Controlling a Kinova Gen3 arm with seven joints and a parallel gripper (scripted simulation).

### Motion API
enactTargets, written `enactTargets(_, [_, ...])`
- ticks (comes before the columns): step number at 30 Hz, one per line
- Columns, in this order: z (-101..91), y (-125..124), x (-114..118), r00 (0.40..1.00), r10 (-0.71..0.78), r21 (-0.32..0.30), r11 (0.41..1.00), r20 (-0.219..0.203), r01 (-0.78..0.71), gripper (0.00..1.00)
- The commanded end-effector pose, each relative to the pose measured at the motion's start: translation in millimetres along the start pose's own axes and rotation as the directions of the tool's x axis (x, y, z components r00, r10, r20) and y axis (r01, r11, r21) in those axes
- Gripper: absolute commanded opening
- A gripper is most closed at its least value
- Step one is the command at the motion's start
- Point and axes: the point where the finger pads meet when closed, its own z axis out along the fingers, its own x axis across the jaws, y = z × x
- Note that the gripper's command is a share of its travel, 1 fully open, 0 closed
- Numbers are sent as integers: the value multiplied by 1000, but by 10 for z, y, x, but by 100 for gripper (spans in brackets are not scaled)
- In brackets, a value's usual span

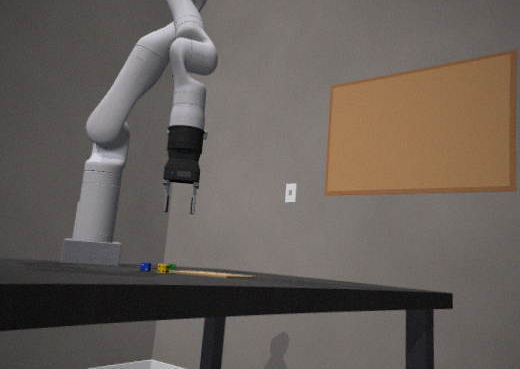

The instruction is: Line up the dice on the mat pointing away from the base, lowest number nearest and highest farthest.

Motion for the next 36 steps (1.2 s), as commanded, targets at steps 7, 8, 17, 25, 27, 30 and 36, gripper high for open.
enactTargets(7, [197,-93,43,904,428,18,904,8,-428,100])
enactTargets(8, [218,-97,46,878,478,19,878,9,-478,100])
enactTargets(17, [346,-80,46,645,764,13,645,13,-764,100])
enactTargets(25, [458,-3,-11,333,943,-6,333,3,-943,100])
enactTargets(27, [473,17,-28,267,964,-9,267,-2,-964,100])
enactTargets(30, [476,27,-30,238,971,-8,238,-5,-971,100])
enactTargets(36, [499,61,-52,140,990,-11,140,-13,-990,100])
